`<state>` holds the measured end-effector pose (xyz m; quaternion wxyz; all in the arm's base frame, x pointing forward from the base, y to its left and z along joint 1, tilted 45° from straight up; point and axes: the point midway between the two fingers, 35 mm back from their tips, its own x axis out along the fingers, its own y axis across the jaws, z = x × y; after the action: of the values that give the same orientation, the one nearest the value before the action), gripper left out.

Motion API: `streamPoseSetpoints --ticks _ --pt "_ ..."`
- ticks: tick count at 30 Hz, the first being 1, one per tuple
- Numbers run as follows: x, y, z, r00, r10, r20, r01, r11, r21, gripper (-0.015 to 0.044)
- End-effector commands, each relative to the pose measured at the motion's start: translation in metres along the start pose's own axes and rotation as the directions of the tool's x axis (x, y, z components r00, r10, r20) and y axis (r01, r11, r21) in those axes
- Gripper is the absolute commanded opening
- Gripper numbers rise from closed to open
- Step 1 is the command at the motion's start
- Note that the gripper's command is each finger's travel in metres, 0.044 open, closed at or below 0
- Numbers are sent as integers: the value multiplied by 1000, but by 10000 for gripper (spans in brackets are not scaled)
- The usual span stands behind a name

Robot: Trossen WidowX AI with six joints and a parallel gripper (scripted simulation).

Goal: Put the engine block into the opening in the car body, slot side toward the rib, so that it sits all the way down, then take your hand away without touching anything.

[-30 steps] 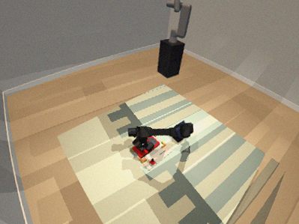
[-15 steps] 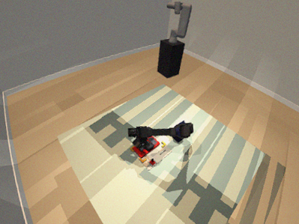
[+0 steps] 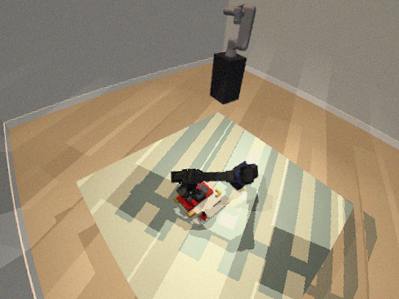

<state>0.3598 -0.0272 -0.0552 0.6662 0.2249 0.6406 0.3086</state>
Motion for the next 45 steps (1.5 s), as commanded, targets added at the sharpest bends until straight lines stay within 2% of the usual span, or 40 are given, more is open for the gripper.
streamPoseSetpoints --ticks 1,45 --pt "1 0 0 1000 3 2 -3 1000 4 159" --pt "4 0 0 1000 3 2 -3 1000 4 159"
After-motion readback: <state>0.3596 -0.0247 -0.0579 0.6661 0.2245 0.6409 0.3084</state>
